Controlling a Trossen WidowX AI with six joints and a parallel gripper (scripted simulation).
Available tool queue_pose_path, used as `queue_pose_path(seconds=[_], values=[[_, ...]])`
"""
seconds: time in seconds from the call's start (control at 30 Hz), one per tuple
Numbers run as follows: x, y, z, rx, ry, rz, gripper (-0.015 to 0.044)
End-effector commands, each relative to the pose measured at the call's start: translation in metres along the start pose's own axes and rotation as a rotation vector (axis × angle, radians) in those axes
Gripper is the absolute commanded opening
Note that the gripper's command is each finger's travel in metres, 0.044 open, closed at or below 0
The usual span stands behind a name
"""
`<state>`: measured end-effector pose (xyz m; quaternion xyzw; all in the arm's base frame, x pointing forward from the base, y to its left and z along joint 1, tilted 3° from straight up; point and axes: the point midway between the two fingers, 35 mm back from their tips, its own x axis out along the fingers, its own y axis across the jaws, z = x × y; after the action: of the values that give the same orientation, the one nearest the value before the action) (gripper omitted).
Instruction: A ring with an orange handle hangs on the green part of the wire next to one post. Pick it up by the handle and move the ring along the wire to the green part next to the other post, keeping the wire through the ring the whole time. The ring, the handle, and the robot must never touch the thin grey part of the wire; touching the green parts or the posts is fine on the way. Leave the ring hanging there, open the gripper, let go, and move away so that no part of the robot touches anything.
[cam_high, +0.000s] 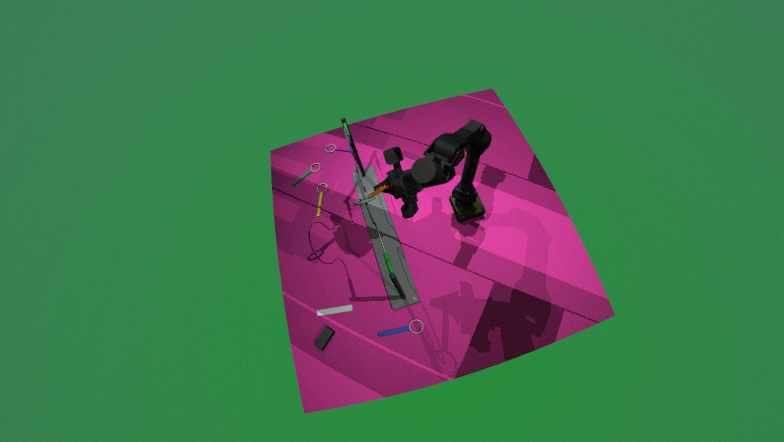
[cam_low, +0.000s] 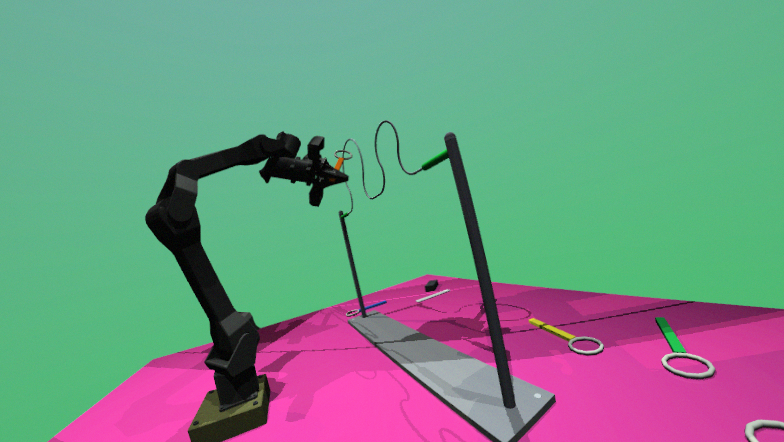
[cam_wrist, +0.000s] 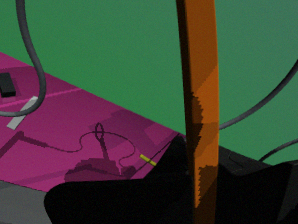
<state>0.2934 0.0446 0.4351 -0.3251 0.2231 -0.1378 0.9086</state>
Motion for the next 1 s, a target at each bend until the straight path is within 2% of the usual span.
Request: queue_pose_path(seconds=[0.0,0.97], values=[[0.0,-0.002,-0.001,-0.038,0.0,-0.023,-0.015],[-0.001,-0.013,0.001,-0.355,-0.004,-0.192,-0.015]])
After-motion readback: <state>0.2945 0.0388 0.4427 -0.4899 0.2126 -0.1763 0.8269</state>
